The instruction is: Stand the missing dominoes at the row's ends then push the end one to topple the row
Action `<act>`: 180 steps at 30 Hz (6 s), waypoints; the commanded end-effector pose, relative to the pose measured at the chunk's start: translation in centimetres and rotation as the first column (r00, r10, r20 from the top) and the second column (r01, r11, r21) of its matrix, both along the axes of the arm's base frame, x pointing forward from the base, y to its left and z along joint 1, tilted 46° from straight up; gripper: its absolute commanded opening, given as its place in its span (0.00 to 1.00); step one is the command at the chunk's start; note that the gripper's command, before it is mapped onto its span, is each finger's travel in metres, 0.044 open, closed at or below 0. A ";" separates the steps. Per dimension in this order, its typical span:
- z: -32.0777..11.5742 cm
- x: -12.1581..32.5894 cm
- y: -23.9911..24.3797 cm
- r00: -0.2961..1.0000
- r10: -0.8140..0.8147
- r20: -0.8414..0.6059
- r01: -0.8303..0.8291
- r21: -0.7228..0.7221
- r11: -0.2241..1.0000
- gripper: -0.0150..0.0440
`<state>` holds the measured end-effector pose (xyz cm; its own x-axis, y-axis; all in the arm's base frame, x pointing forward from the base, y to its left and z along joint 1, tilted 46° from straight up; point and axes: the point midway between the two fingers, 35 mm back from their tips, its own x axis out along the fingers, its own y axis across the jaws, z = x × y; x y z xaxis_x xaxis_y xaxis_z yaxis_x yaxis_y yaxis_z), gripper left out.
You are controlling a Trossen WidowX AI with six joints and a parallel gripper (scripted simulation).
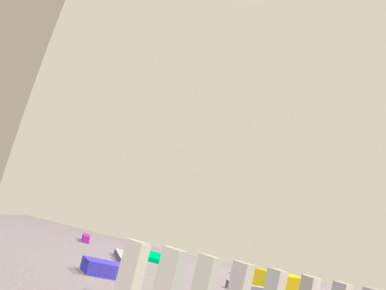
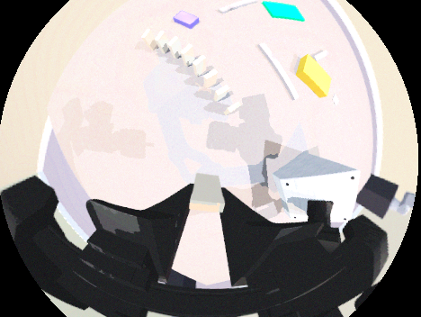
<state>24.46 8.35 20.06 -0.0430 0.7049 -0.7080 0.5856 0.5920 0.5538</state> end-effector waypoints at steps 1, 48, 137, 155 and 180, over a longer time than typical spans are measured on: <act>-5.0 2.3 -4.3 0.874 0.350 0.338 -0.360 -0.035 0.932 0.44; -16.1 2.1 2.8 0.722 0.482 0.497 -0.510 -0.088 0.856 0.44; -12.0 -1.0 -2.6 0.693 -0.503 -0.517 0.489 -0.177 0.854 0.25; -12.0 -1.0 -2.6 0.693 -0.503 -0.517 0.489 -0.177 0.854 0.25; -17.3 -1.8 3.4 0.693 -0.502 -0.518 0.489 -0.174 0.855 0.25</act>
<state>22.69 11.39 3.08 -0.0643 0.7144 -0.6967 0.9876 0.1456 0.0582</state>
